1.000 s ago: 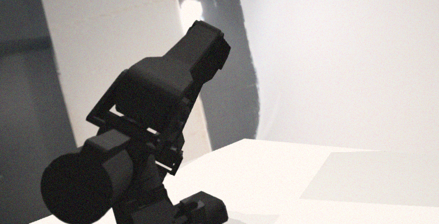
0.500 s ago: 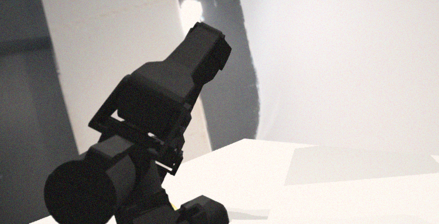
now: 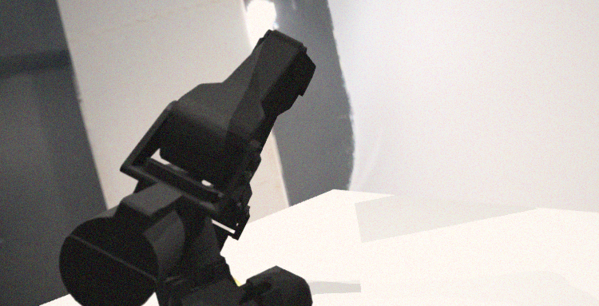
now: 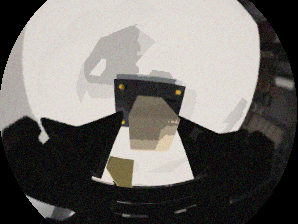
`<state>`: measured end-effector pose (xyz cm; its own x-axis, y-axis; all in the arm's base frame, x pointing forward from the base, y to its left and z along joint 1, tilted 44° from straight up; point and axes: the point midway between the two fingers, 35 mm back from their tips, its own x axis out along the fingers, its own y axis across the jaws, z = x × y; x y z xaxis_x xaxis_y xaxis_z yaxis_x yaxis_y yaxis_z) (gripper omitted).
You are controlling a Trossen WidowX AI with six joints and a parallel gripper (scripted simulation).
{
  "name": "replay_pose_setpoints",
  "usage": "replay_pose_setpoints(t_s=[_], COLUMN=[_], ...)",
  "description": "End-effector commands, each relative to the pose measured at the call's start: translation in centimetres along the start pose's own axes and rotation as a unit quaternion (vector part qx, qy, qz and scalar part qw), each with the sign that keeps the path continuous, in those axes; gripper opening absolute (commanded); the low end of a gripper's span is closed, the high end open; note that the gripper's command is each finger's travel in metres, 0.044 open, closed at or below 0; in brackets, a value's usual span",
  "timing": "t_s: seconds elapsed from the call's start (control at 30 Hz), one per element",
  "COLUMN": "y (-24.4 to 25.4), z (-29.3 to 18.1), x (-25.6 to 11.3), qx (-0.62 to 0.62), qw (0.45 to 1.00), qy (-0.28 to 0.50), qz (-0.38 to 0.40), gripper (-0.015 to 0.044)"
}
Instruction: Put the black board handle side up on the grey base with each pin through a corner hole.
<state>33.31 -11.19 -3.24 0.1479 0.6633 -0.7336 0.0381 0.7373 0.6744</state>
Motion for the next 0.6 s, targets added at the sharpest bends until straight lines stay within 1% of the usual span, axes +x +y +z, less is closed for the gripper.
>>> replay_pose_setpoints(t_s=[0.0,0.2,0.33,0.47,0.57], y=[0.0,-0.1,-0.1,-0.1,0.0], z=[0.0,0.0,0.0,-0.2,-0.3], x=[-0.7,-3.7,-4.2,-8.2,-8.4], qx=[-0.001,0.0,0.0,0.003,0.003], qw=[1.0,1.0,1.0,1.0,1.0], qy=[0.0,0.0,0.0,-0.003,-0.003], qz=[0.0,-0.001,-0.001,-0.001,-0.001], gripper=[0.044,0.044,0.044,0.044,0.044])
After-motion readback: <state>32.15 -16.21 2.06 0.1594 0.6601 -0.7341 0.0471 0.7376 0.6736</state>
